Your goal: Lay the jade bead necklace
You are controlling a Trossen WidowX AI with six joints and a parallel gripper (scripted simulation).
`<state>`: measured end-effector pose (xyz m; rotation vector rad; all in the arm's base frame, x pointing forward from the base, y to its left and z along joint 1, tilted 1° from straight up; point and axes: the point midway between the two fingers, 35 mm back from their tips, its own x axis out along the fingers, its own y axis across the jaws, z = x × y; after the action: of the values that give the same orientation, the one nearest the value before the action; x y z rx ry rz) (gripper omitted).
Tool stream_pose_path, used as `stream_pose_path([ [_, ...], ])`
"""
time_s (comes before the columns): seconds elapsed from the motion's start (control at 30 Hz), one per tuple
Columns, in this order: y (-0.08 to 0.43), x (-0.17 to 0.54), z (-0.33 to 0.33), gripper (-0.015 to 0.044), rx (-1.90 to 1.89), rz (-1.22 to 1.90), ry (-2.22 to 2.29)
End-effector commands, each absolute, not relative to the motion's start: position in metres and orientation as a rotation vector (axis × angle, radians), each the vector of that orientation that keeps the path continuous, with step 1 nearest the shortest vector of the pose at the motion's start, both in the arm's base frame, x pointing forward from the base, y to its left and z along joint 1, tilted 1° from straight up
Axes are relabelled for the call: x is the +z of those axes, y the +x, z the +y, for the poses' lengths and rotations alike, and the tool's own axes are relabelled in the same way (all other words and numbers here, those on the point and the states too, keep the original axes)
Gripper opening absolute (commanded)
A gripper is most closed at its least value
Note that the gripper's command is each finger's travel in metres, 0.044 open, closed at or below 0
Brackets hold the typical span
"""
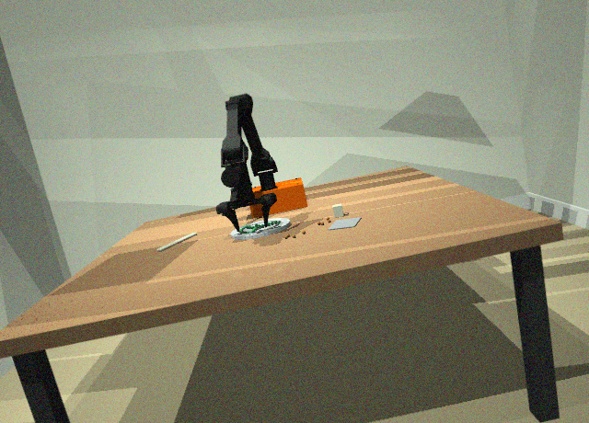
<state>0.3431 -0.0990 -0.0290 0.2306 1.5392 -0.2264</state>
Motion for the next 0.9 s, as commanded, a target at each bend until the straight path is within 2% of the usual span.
stream_pose_path([
  [0.0, 0.343, -0.028, -0.099, 0.0440, -0.231, 1.536, 0.233],
  [0.23, 0.343, -0.028, -0.099, 0.0440, -0.231, 1.536, 0.233],
  [0.47, 0.330, 0.002, -0.093, 0.0256, -0.307, 1.528, 0.312],
  [0.63, 0.329, -0.006, -0.093, 0.0125, -0.310, 1.527, 0.315],
  [0.87, 0.332, -0.007, -0.093, 0.0120, -0.305, 1.517, 0.309],
])
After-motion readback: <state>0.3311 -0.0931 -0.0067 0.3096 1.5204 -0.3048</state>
